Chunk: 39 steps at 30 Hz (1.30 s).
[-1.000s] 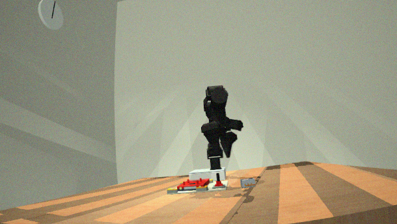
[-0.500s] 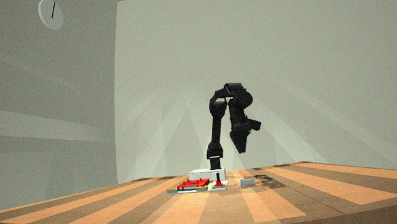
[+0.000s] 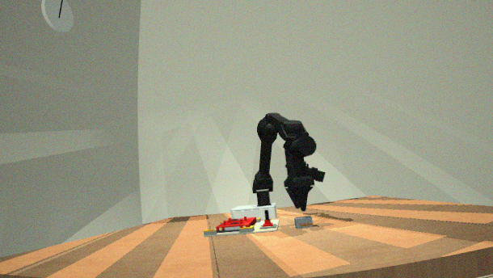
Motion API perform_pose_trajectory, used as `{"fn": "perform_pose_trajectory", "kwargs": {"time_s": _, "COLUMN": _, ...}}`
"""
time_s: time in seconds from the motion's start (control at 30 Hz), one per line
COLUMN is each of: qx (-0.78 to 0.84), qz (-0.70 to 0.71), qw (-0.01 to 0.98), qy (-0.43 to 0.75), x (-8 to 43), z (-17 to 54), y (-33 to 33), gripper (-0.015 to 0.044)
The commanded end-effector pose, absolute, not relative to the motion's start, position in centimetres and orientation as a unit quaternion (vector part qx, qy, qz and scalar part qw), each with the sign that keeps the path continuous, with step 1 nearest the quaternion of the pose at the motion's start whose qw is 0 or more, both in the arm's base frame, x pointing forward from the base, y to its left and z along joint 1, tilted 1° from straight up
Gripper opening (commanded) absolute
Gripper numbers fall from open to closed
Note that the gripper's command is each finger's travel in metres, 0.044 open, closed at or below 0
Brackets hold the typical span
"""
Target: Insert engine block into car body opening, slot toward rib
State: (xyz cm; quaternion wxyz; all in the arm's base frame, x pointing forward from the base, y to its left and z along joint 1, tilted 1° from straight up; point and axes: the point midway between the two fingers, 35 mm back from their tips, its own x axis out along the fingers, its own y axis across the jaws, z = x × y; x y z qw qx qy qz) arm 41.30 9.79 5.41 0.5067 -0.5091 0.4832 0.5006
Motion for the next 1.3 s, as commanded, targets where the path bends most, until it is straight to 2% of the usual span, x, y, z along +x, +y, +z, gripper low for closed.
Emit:
{"fn": "perform_pose_trajectory", "kwargs": {"time_s": 0.0, "qx": -0.512, "qz": 0.500, "qw": 0.510, "qy": 0.478, "x": 41.5, "z": 4.5, "y": 10.0, "gripper": 0.0440}}
{"fn": "perform_pose_trajectory", "kwargs": {"time_s": 0.7, "qx": -0.512, "qz": 0.500, "qw": 0.510, "qy": 0.478, "x": 41.6, "z": 1.7, "y": 10.2, "gripper": 0.0440}}
{"fn": "perform_pose_trajectory", "kwargs": {"time_s": 1.07, "qx": -0.512, "qz": 0.500, "qw": 0.510, "qy": 0.478, "x": 41.6, "z": 1.7, "y": 10.2, "gripper": 0.0151}}
{"fn": "perform_pose_trajectory", "kwargs": {"time_s": 1.27, "qx": -0.512, "qz": 0.500, "qw": 0.510, "qy": 0.478, "x": 41.6, "z": 1.7, "y": 10.2, "gripper": 0.0111}}
